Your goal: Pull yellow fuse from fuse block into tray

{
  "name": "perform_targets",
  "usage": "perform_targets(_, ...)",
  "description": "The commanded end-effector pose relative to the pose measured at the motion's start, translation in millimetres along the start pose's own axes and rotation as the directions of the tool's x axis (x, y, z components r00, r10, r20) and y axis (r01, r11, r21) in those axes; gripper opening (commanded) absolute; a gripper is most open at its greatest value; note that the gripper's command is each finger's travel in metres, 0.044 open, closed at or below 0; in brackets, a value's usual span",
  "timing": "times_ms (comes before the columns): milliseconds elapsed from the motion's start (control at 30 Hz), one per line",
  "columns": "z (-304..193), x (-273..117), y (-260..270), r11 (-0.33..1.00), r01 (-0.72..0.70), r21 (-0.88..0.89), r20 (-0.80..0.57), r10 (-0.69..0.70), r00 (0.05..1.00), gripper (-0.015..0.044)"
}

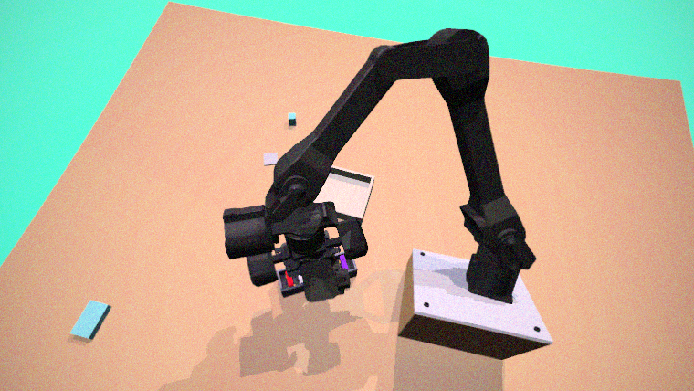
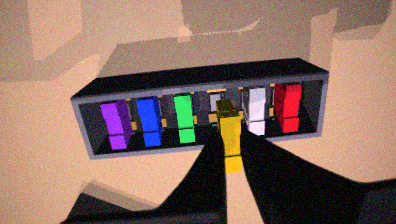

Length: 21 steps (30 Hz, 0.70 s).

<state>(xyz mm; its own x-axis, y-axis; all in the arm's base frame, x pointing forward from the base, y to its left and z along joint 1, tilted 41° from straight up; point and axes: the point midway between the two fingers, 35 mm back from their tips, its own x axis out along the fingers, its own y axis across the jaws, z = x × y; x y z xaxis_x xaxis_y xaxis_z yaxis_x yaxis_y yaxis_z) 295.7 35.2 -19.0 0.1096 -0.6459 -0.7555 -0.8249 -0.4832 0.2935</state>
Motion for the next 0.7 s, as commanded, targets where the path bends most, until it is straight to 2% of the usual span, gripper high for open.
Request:
perform_targets(0, 0.3, -2.2, -0.2, 1.000, 0.001, 0.006, 0.003, -0.001, 1.000, 0.0000)
perform_targets(667, 0.3, -22.7, -0.2, 1.000, 0.001, 0.005, 0.004, -0.001, 1.000, 0.0000)
